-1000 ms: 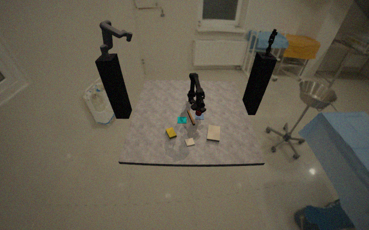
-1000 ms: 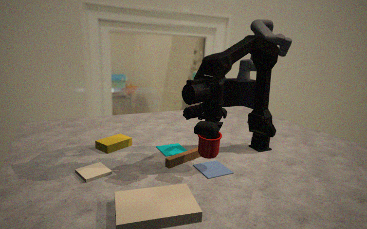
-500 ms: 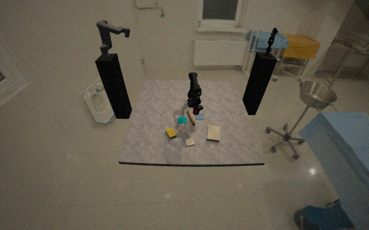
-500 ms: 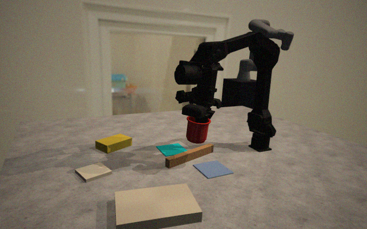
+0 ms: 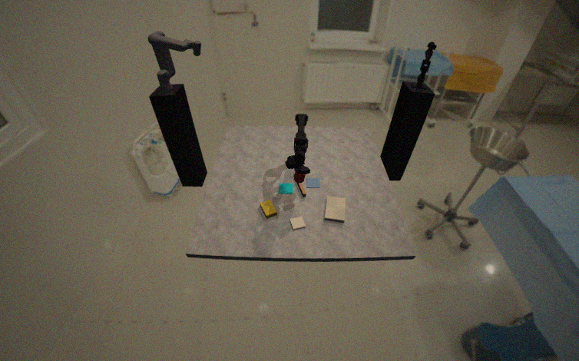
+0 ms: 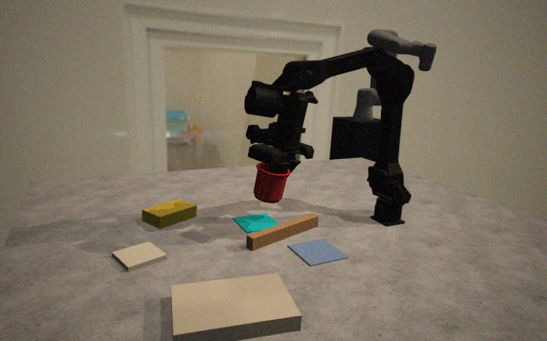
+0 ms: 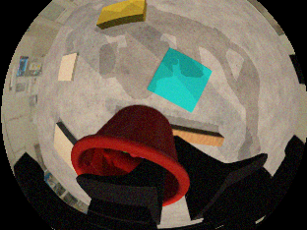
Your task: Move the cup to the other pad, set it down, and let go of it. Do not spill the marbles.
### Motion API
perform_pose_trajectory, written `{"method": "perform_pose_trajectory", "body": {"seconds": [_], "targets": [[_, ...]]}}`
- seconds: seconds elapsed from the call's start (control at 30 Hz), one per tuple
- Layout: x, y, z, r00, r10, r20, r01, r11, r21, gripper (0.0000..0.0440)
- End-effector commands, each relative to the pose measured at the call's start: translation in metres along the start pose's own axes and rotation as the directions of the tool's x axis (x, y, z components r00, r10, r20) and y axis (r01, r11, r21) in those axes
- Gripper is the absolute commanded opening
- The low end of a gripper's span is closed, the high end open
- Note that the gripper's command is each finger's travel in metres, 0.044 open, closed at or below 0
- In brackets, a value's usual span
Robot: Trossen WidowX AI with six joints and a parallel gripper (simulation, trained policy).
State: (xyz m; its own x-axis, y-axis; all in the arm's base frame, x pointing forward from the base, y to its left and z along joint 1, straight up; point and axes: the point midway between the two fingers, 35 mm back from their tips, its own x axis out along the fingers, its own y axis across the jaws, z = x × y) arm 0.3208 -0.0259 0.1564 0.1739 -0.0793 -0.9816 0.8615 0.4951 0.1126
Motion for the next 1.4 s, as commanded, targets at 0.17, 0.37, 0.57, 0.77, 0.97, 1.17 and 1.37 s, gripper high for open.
{"method": "perform_pose_trajectory", "body": {"seconds": [0.17,0.37,0.57,0.77,0.97,1.17,1.37], "targets": [[0.011,-0.008,0.028,0.999,0.007,0.037,-0.009,0.999,0.051,0.0],[0.024,-0.016,0.043,0.999,0.006,0.053,-0.011,0.996,0.087,0.0],[0.038,-0.024,0.052,0.998,0.001,0.062,-0.009,0.993,0.115,0.0],[0.055,-0.032,0.055,0.998,-0.007,0.063,-0.002,0.991,0.137,0.0001],[0.071,-0.042,0.052,0.998,-0.022,0.055,0.013,0.988,0.154,0.0009],[0.084,-0.052,0.05,0.998,-0.035,0.049,0.026,0.984,0.174,0.0039],[0.083,-0.052,0.058,0.997,0.001,0.073,-0.016,0.979,0.201,0.0142]]}}
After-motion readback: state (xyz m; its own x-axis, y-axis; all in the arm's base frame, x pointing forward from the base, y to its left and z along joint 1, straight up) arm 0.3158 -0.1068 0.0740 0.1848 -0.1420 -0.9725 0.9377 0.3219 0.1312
